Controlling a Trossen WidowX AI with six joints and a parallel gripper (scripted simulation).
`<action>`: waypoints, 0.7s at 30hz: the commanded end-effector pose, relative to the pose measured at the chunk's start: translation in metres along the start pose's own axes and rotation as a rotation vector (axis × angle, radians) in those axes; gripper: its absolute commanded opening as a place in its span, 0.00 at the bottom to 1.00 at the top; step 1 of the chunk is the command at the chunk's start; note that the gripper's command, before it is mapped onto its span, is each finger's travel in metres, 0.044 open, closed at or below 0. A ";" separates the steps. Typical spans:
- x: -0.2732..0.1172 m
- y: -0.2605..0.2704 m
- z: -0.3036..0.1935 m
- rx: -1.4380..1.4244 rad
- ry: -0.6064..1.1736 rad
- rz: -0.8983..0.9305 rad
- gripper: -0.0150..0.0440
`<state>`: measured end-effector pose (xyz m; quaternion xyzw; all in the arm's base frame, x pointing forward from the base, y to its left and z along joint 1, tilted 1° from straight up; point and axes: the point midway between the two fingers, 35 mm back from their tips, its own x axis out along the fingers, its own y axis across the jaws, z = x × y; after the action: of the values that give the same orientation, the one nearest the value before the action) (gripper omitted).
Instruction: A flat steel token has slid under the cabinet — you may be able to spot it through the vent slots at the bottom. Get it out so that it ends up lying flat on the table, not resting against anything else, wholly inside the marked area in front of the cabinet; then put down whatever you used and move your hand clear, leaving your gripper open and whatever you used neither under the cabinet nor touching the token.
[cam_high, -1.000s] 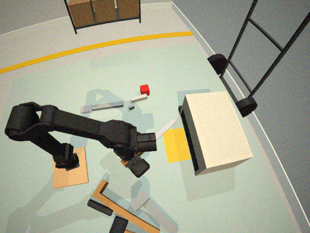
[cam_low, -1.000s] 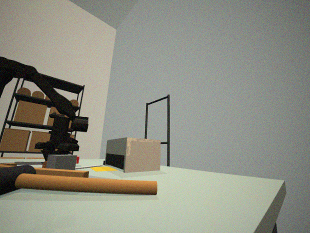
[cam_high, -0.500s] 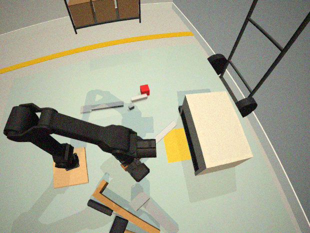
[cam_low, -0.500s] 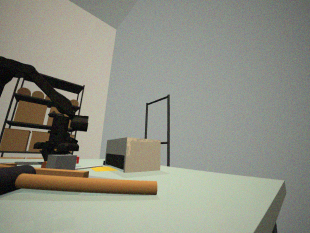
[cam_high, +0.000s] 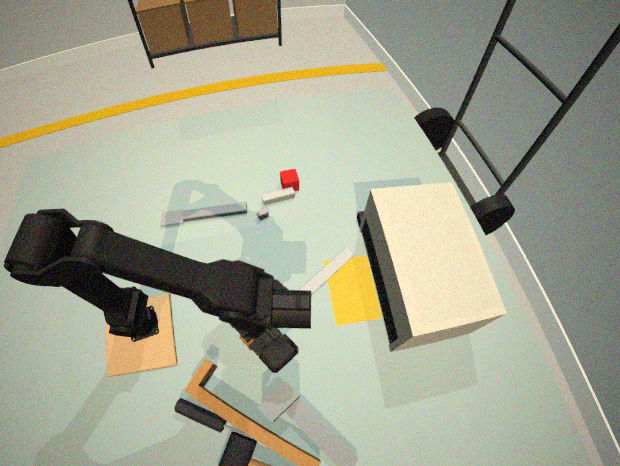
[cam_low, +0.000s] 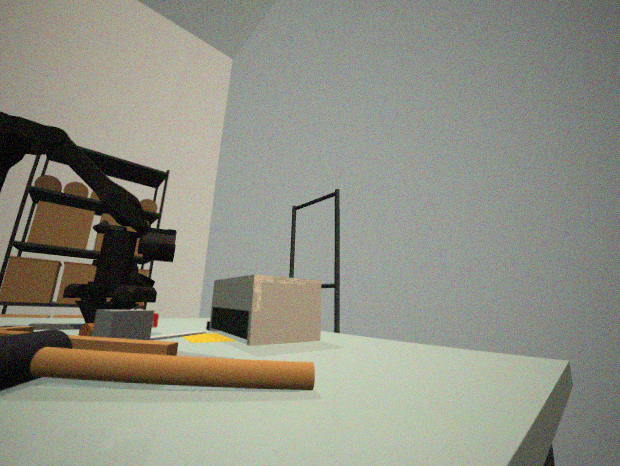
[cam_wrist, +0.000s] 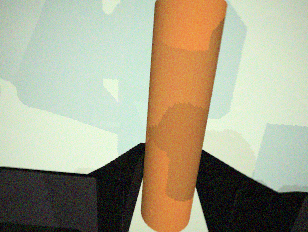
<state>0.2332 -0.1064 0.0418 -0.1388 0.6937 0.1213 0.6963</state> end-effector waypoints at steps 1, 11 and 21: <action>-0.001 -0.003 -0.003 -0.003 -0.003 -0.003 0.25; -0.001 -0.009 -0.011 -0.003 -0.002 -0.004 0.25; -0.001 -0.016 -0.018 -0.003 -0.001 -0.004 0.25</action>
<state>0.2227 -0.1247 0.0423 -0.1394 0.6941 0.1203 0.6959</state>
